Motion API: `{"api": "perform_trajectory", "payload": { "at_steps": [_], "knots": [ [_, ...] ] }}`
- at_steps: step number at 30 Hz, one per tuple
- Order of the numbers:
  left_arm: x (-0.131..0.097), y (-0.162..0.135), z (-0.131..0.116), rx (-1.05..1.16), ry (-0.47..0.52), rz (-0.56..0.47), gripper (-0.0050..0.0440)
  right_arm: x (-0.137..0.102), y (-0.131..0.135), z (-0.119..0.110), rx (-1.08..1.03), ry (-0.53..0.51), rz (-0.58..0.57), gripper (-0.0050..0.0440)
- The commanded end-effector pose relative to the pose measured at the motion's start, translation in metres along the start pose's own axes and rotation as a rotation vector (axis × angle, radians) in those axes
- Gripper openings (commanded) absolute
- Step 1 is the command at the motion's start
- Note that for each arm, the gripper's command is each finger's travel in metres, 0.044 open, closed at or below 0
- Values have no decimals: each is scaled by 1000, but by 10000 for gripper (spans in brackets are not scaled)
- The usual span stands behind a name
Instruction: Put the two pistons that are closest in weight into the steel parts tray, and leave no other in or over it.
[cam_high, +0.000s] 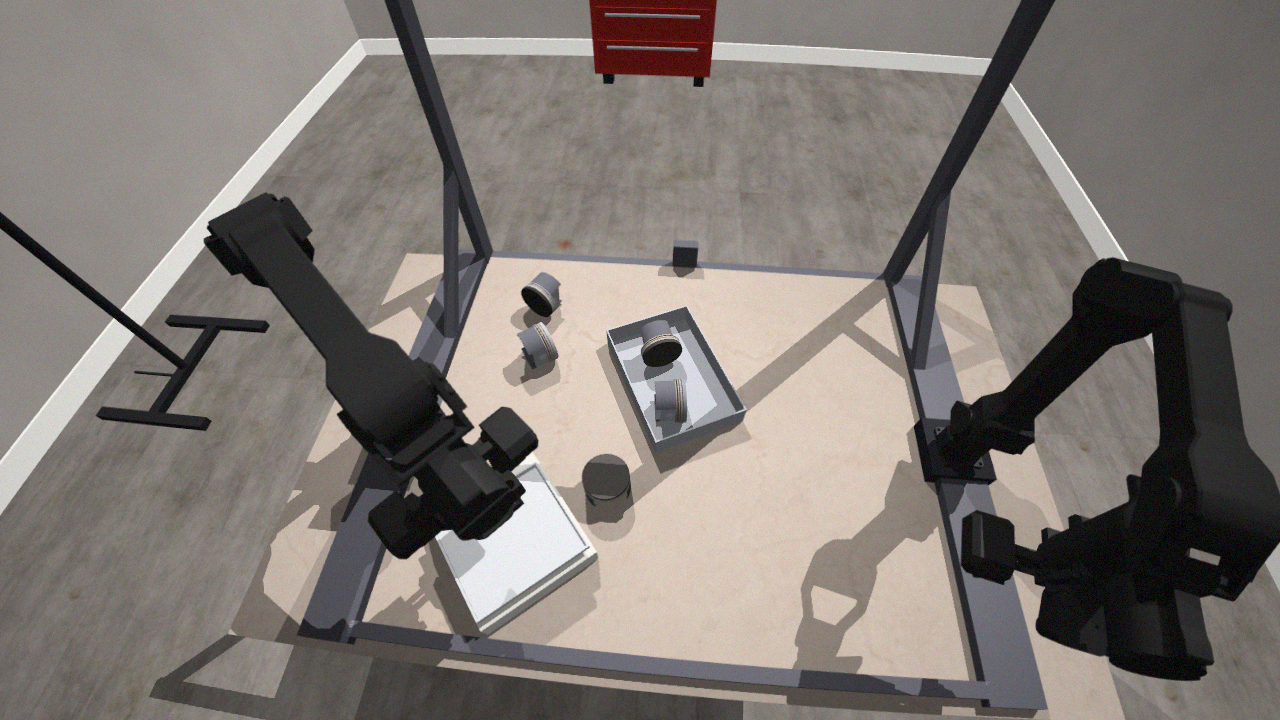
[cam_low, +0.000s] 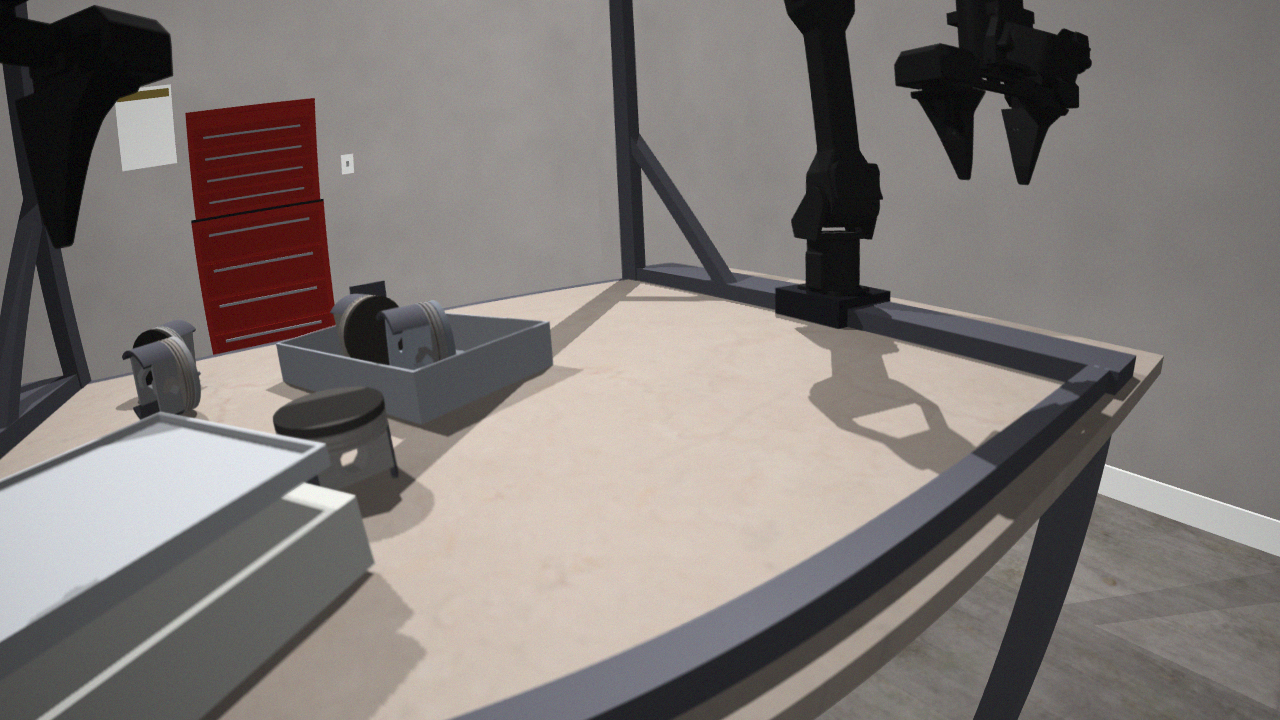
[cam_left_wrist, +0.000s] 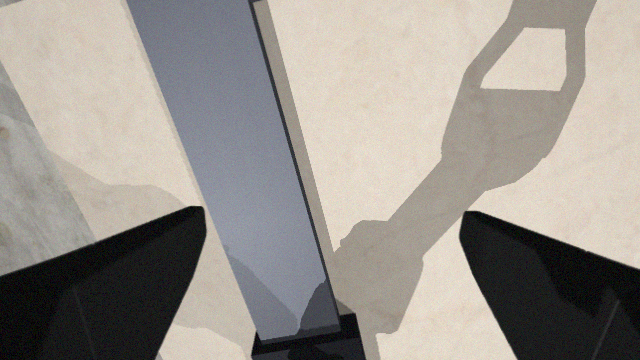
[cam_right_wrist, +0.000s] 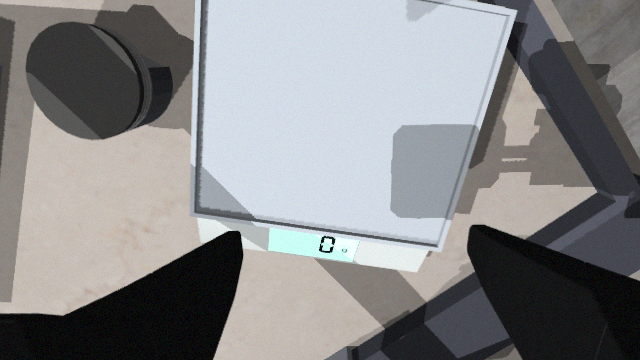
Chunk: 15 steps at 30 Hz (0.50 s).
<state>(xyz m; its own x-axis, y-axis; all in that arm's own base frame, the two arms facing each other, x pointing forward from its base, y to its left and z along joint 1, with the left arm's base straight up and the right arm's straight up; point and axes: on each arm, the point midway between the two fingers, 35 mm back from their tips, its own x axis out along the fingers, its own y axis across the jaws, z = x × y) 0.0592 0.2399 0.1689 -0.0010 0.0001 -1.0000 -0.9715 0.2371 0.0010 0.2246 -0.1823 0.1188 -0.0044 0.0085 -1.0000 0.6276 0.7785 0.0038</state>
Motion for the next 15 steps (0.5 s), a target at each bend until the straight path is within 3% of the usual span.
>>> {"api": "perform_trajectory", "payload": {
  "at_steps": [1,15],
  "knots": [
    [-5,0,4,2,-18,-1,400,-9,-1,1,-9,-37,-2,378],
    [-5,0,4,2,-18,-1,400,-7,2,3,-5,-34,-4,378]
  ]
}}
